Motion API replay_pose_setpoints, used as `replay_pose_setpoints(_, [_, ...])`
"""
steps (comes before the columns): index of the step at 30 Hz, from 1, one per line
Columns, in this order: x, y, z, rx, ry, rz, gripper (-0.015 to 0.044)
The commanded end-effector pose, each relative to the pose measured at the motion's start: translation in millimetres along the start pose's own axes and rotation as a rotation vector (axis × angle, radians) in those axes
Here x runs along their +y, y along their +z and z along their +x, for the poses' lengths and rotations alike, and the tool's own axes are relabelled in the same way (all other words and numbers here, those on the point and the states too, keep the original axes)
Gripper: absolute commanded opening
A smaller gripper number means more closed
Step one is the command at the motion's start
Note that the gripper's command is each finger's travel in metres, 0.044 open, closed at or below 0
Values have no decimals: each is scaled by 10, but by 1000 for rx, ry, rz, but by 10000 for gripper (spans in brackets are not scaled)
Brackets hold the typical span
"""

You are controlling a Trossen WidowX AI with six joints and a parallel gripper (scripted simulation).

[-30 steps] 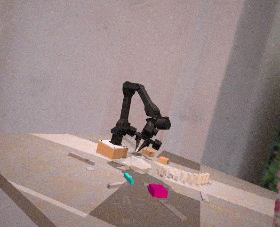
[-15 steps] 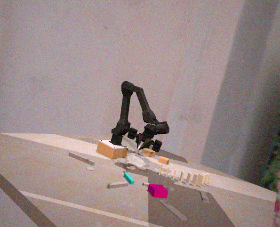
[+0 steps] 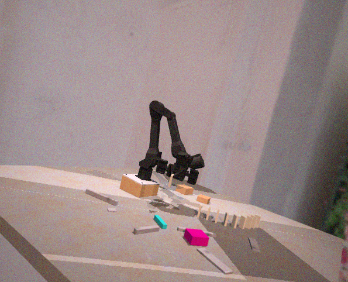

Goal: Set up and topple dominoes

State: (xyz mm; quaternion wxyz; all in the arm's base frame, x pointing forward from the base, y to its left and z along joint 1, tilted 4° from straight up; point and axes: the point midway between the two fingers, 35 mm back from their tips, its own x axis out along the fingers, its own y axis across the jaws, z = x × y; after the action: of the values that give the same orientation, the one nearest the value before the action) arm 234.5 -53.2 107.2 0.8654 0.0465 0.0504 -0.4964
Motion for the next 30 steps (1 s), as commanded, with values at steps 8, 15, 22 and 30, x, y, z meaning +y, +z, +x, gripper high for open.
replay_pose_setpoints(8, [-77,36,-69,-65,3,50,20])
replay_pose_setpoints(15, [-77,36,-69,-65,3,50,20])
replay_pose_setpoints(22, [-70,25,-66,-64,3,51,20])
replay_pose_setpoints(30, [7,-104,-33,-63,2,60,20])
